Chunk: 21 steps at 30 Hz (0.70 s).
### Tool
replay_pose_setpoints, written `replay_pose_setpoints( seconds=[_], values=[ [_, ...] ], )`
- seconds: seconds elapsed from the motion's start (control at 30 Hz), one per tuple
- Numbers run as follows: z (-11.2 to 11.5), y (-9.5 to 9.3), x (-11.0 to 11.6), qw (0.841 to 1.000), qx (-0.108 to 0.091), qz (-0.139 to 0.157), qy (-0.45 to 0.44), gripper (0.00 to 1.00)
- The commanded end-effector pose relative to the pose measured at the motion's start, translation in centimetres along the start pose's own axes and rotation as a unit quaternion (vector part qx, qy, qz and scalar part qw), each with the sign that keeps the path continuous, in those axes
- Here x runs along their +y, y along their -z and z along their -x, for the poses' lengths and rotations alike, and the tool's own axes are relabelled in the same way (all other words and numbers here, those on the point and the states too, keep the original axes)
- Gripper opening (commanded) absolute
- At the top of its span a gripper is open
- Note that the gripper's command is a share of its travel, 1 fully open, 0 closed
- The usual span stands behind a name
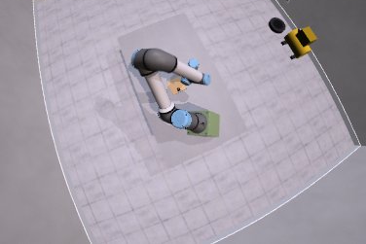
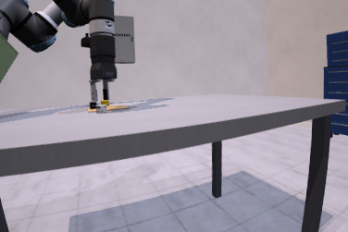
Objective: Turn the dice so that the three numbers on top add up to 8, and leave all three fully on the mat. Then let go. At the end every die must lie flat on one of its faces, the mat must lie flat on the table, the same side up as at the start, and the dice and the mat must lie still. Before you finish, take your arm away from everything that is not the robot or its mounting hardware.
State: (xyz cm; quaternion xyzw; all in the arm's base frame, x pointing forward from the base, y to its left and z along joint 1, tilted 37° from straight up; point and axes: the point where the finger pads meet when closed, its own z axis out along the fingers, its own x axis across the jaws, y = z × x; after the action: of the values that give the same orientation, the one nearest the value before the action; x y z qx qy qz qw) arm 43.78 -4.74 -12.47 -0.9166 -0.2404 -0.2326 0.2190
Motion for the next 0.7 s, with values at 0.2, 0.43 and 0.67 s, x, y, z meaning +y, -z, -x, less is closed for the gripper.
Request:
replay_pose_setpoints(
  seconds=[0.2,0.43,0.67],
  values=[
    [-0.01,-0.55,0.06,1.000,0.000,0.001,0.000,0.79],
    [-0.01,-0.62,0.06,1.000,0.000,0.001,0.000,0.79],
    [-0.01,-0.62,0.06,1.000,0.000,0.001,0.000,0.79]
  ],
)
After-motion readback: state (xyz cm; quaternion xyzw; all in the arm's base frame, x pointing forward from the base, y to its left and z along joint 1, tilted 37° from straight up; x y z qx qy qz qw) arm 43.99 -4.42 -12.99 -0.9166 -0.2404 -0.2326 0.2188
